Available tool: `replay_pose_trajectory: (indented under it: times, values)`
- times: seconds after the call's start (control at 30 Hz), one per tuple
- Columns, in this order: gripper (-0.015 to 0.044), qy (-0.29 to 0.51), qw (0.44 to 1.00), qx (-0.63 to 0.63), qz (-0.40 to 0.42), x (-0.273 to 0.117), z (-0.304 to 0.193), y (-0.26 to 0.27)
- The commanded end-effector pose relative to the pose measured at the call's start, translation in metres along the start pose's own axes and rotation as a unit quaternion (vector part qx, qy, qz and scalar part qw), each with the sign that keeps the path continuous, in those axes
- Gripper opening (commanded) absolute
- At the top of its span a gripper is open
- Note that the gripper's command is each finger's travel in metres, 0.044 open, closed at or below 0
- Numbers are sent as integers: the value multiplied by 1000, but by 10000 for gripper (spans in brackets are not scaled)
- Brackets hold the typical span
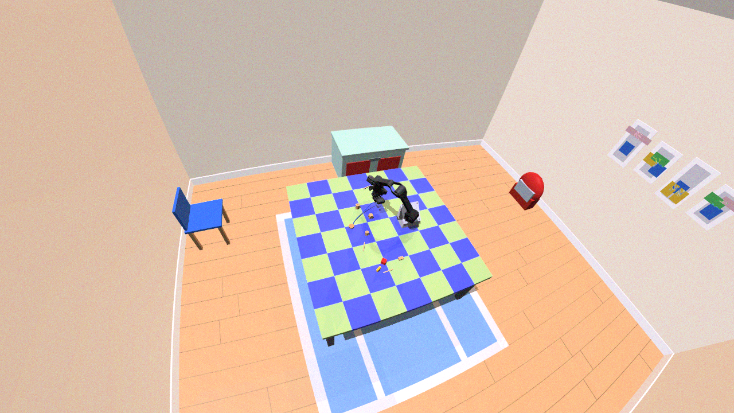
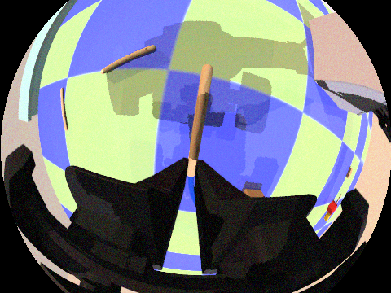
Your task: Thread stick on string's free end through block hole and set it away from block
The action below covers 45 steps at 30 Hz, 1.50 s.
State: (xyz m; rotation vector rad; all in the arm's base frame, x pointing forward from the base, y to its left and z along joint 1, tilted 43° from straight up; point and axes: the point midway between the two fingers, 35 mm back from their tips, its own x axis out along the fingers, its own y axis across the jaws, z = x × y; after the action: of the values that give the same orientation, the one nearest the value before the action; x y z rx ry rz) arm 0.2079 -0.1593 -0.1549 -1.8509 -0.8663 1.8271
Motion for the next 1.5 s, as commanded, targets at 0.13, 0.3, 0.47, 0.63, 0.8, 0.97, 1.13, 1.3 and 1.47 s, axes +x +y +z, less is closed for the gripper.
replay_pose_trajectory:
  times: [0.13,0.3,0.47,0.63,0.8,0.97,1.13,1.3,1.47]
  values:
    - [0,0,997,-82,1,0,-4,1]
    - [0,0,985,-173,1,-1,-8,2]
    - [0,0,965,-263,2,-1,-13,3]
    - [0,0,937,-350,2,-2,-17,4]
    - [0,-1,901,-434,2,-2,-22,5]
    - [0,-1,857,-515,3,-3,-27,6]
    - [0,-1,806,-591,3,-3,-31,6]
    - [0,-2,749,-663,3,-3,-36,7]
    - [0,-2,685,-729,4,-3,-40,7]
